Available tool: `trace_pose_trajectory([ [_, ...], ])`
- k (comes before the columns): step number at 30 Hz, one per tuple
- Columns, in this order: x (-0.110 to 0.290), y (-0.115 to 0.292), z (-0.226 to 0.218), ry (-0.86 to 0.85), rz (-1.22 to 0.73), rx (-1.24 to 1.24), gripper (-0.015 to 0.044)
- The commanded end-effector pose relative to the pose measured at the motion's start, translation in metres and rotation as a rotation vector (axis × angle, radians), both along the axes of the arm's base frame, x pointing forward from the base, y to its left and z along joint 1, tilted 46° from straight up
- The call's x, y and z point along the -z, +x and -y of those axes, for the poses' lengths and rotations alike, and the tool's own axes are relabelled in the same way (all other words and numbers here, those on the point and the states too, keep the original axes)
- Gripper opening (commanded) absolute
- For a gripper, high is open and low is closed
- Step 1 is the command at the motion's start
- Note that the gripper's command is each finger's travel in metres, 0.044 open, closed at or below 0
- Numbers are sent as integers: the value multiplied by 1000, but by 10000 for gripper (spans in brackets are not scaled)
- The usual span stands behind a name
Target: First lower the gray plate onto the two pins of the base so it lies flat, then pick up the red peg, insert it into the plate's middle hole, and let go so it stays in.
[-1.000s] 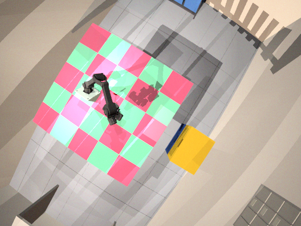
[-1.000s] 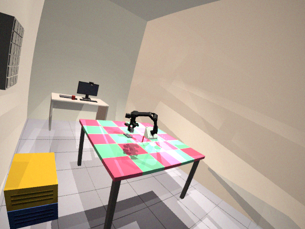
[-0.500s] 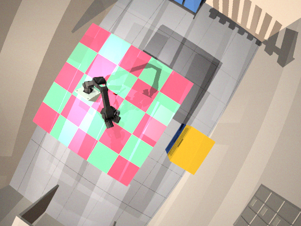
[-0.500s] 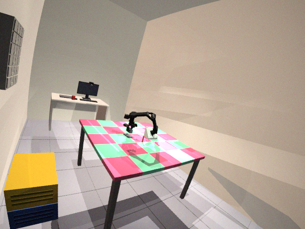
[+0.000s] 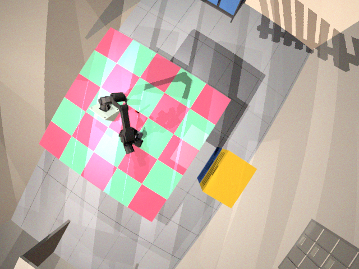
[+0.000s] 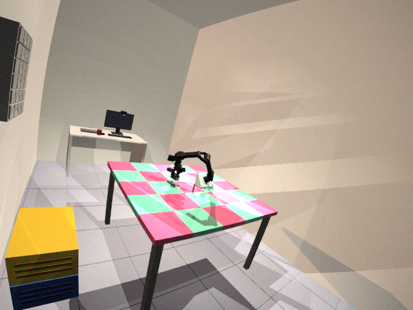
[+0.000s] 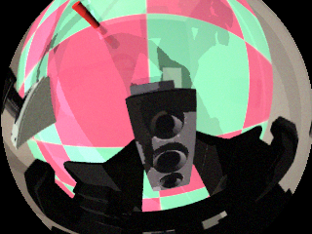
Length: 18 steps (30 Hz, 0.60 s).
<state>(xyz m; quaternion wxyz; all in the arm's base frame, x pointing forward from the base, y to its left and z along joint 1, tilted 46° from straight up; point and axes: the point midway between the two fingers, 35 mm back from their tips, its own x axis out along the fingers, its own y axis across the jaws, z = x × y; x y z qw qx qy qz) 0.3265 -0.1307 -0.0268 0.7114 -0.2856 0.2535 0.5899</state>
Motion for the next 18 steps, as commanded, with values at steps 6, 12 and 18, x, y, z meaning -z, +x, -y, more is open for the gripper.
trace_pose_trajectory([
  [6,1,0,1,-5,4,-5,0],
  [12,1,0,1,-5,4,-5,0],
  [18,6,1,-4,-5,4,-5,0],
])
